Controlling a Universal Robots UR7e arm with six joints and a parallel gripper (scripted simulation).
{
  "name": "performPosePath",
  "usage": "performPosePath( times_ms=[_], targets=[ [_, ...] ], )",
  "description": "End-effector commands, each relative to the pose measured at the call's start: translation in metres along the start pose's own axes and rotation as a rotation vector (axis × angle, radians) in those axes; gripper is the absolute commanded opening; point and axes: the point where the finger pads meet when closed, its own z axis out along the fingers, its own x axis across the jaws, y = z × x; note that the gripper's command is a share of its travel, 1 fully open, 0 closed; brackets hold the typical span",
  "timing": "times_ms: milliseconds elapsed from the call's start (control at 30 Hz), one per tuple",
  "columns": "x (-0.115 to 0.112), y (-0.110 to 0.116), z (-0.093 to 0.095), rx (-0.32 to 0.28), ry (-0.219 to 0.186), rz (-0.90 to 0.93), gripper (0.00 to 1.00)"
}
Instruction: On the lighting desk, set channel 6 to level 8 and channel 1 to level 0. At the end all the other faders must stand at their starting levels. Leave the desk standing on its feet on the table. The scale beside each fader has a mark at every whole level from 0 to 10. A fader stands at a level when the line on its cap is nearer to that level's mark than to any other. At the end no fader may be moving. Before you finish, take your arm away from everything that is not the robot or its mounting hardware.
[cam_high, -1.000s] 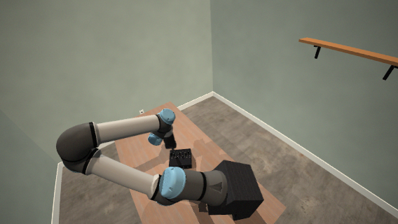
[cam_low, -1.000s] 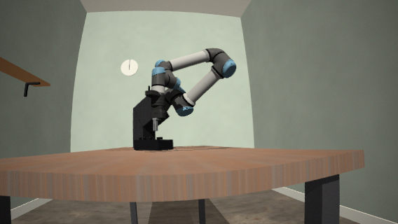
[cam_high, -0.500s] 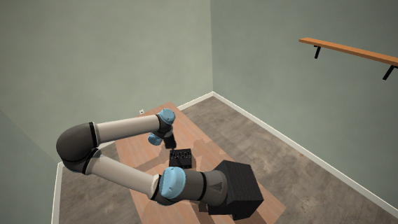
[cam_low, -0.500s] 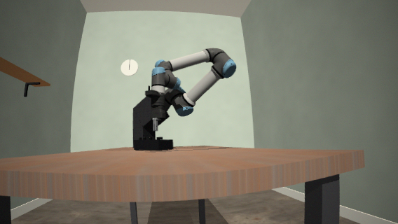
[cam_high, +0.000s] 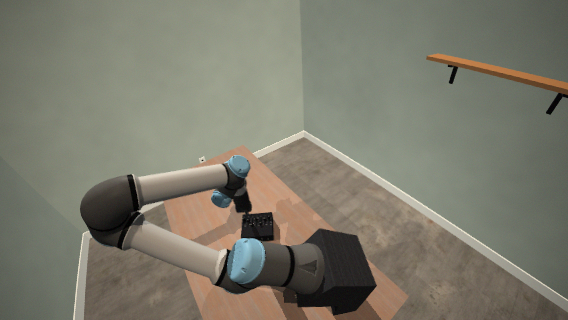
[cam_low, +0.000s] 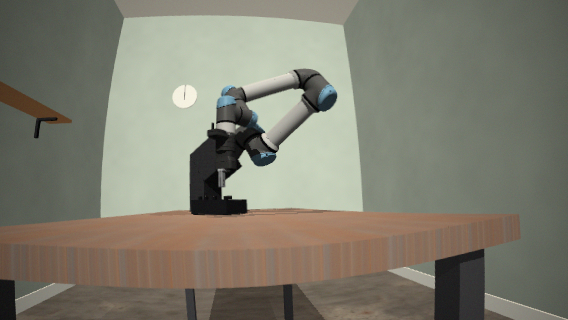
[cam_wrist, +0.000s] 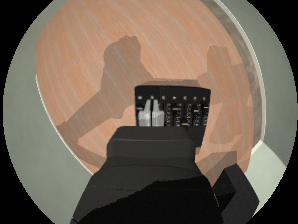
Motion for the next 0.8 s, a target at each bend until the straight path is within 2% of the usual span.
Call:
performPosePath(
  times_ms=[0,767],
  targets=[
    [0.0,0.0,0.0,0.001,0.0,0.0,0.0],
    [0.0,-0.001,0.011,0.001,0.001,0.0,0.0]
  ],
)
